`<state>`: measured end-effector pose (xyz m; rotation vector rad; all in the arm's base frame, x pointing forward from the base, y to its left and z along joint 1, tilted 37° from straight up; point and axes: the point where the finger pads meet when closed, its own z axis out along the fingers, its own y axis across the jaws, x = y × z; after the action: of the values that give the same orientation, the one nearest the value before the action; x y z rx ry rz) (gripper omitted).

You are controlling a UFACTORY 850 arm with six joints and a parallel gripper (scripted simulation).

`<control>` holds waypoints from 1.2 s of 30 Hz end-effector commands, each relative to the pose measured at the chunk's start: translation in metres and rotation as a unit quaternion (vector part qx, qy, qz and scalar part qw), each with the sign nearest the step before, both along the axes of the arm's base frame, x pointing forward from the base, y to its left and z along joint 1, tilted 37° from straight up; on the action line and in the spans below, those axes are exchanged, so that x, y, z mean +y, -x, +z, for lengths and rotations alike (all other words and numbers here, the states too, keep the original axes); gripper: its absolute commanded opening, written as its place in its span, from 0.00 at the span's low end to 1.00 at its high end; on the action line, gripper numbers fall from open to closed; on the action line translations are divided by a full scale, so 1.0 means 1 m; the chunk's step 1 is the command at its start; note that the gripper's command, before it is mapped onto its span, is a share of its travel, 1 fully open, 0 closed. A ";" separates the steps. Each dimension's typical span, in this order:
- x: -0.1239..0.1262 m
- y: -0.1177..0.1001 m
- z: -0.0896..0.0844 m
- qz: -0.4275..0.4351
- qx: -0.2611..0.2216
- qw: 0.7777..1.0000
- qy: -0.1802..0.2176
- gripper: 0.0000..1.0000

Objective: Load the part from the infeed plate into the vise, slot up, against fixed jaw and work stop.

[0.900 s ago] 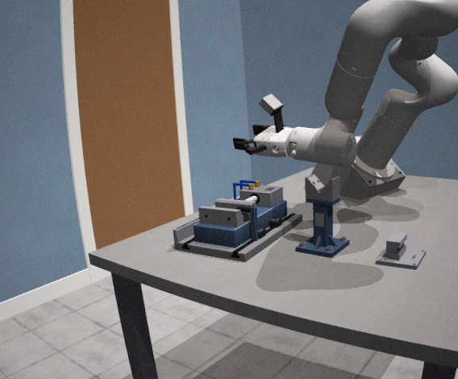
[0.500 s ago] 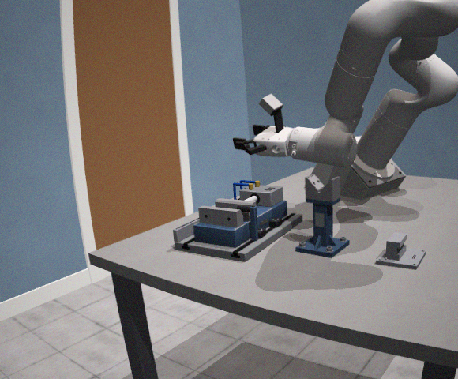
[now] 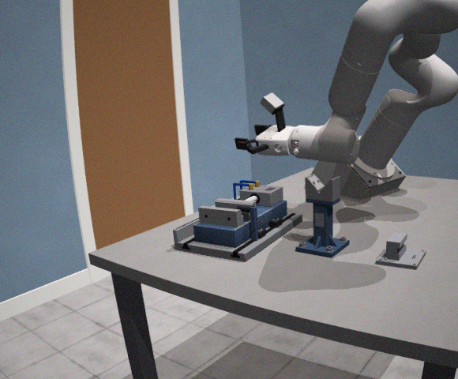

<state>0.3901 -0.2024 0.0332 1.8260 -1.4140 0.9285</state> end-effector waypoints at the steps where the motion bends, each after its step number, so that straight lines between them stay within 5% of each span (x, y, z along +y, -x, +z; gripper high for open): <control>1: 0.013 -0.003 0.012 0.001 0.001 1.000 -0.027 1.00; 7: 0.038 -0.006 0.034 0.001 0.004 0.997 -0.082 1.00; 13: 0.084 -0.013 0.073 0.003 0.007 0.983 -0.184 1.00; 36: 0.145 -0.022 0.125 0.004 0.014 0.950 -0.311 1.00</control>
<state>0.4109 -0.0659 0.1499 2.2553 -1.8003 0.5309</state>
